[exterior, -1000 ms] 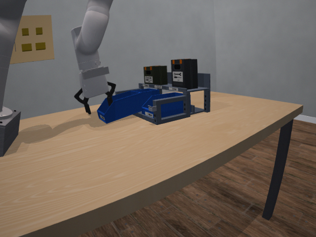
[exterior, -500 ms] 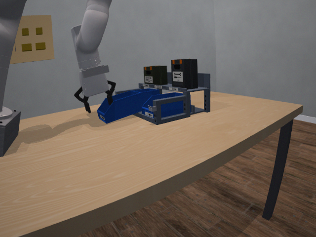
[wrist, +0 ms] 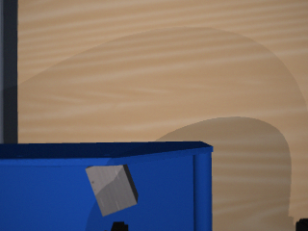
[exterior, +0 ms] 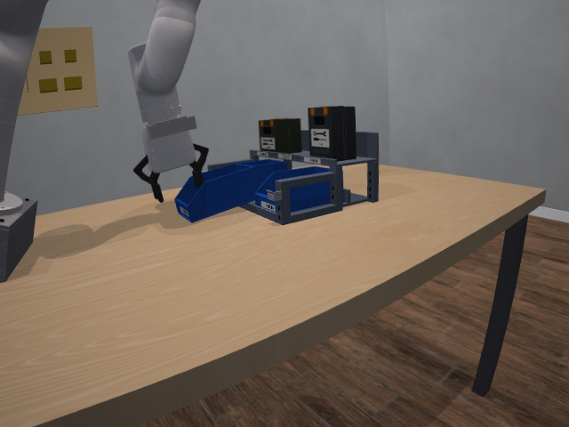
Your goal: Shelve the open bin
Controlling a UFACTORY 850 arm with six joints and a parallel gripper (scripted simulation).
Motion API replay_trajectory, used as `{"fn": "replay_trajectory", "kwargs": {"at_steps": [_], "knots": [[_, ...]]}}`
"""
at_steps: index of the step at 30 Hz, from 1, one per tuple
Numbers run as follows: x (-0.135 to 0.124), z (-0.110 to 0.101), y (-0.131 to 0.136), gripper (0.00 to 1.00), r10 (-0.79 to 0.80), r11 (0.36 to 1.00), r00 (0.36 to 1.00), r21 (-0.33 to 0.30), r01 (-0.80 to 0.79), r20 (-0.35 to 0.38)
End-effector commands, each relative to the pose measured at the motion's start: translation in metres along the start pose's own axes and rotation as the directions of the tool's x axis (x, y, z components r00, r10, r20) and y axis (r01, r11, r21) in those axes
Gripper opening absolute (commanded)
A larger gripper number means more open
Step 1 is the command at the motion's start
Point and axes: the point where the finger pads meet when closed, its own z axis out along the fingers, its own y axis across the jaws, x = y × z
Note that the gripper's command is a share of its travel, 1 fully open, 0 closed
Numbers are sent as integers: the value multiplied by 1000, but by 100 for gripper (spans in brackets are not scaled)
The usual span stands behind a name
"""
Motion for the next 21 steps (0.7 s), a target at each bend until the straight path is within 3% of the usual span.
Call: {"fn": "replay_trajectory", "kwargs": {"at_steps": [1,21], "knots": [[0,0,0,100,0,1000,1000,1,0,0],[0,10,-1,100,0,1000,1000,1,0,0]]}}
